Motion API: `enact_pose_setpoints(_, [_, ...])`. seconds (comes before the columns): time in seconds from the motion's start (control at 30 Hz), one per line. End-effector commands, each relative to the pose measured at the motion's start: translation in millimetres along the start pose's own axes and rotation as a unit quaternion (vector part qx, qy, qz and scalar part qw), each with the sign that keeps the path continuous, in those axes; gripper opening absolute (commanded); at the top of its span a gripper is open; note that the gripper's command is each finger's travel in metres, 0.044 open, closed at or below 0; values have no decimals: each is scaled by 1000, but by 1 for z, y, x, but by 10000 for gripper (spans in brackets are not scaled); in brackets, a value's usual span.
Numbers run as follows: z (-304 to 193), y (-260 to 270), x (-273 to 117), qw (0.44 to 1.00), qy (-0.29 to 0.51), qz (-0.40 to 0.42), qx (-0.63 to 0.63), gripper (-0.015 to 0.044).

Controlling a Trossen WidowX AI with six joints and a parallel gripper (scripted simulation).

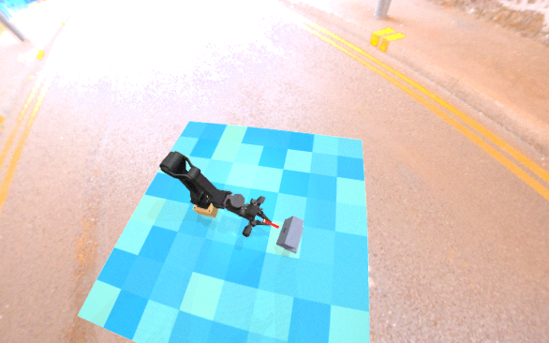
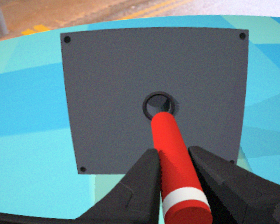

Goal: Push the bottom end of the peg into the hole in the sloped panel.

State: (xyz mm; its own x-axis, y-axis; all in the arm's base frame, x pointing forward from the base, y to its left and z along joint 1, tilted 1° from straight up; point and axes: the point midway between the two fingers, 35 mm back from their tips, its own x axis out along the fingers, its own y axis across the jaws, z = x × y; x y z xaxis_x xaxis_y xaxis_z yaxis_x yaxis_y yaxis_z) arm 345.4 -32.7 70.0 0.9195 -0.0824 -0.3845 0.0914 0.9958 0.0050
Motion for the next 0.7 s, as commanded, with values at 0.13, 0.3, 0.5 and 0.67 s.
enact_pose_setpoints(0.13, [-1, 0, 6, 1000, -5, -1, 1, 0])
enact_pose_setpoints(0.3, [-2, 0, 13, 1000, -8, -1, 0, 0])
enact_pose_setpoints(0.5, [-3, 0, 21, 1000, -9, -1, 0, 0])
enact_pose_setpoints(0.67, [-1, 0, 26, 1000, -9, -1, 0, 0])
